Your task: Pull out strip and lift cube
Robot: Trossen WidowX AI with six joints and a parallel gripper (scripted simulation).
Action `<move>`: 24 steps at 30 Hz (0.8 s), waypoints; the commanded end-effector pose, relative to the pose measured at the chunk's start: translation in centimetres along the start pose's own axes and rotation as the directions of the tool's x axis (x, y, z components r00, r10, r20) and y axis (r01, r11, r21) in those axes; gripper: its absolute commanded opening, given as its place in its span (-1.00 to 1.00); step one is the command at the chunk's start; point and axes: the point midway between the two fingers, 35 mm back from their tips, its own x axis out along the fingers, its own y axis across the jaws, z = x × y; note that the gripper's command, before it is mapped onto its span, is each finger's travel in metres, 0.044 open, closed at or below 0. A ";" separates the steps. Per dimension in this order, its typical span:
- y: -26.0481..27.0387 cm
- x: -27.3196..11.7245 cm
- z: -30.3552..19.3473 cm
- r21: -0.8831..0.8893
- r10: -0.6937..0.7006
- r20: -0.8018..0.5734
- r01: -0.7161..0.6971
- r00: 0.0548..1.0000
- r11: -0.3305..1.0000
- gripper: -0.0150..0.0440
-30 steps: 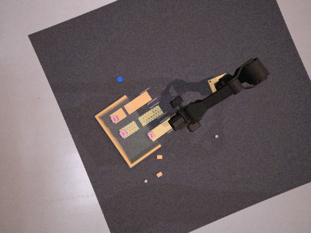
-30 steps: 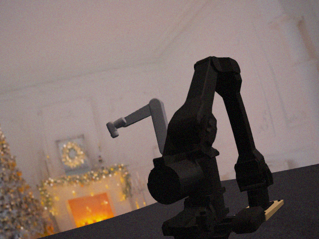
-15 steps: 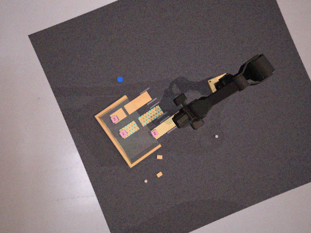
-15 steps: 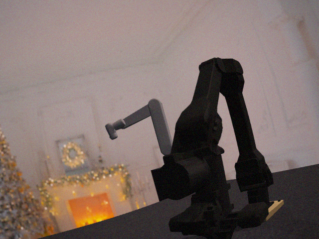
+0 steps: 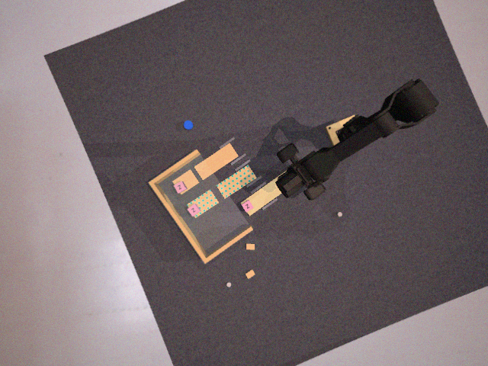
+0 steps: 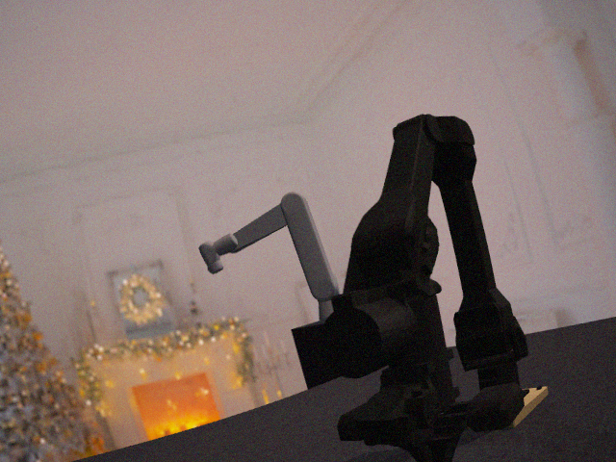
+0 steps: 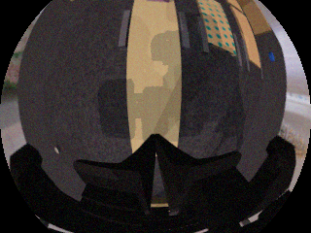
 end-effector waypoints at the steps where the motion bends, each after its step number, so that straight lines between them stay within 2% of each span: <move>1: 0.1 0.6 -1.7 0.005 0.003 -0.039 -0.003 0.999 1.000 -0.49; 24: 0.1 0.6 -2.4 0.005 0.003 -0.040 -0.003 0.999 1.000 -0.49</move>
